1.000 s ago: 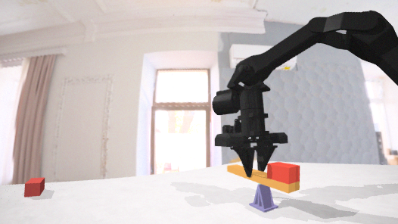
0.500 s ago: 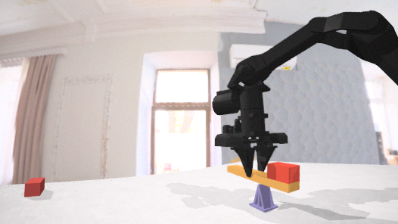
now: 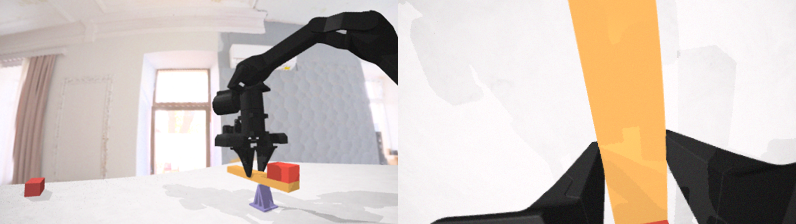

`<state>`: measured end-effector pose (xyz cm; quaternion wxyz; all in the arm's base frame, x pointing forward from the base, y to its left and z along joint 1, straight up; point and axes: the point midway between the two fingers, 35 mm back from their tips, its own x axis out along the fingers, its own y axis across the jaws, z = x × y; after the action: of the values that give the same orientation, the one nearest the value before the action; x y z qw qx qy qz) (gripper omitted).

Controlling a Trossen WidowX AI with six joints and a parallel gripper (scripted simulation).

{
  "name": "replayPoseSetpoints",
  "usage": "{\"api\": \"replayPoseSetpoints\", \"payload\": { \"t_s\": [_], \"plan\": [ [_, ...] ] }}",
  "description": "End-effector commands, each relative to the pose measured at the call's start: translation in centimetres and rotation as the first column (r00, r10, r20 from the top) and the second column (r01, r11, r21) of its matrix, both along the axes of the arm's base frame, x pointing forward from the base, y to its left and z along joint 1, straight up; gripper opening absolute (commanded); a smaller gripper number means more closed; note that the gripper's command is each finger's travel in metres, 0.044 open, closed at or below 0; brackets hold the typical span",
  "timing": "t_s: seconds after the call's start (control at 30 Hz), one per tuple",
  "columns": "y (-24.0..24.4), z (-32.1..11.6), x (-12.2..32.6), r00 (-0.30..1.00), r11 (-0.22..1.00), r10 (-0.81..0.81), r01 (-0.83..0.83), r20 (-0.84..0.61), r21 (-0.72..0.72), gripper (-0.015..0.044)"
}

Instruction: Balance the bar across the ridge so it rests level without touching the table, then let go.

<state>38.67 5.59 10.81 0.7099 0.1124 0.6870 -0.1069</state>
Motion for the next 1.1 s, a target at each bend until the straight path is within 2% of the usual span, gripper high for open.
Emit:
{"api": "replayPoseSetpoints", "payload": {
  "t_s": [0.0,1.07],
  "plan": [
    [0.05,-0.20,0.02,1.000,1.000,0.002,-0.002,0.000,0.002,0.0000],
    [0.03,-0.13,0.05,1.000,1.000,0.002,-0.002,0.000,0.002,0.0000]
  ]
}}
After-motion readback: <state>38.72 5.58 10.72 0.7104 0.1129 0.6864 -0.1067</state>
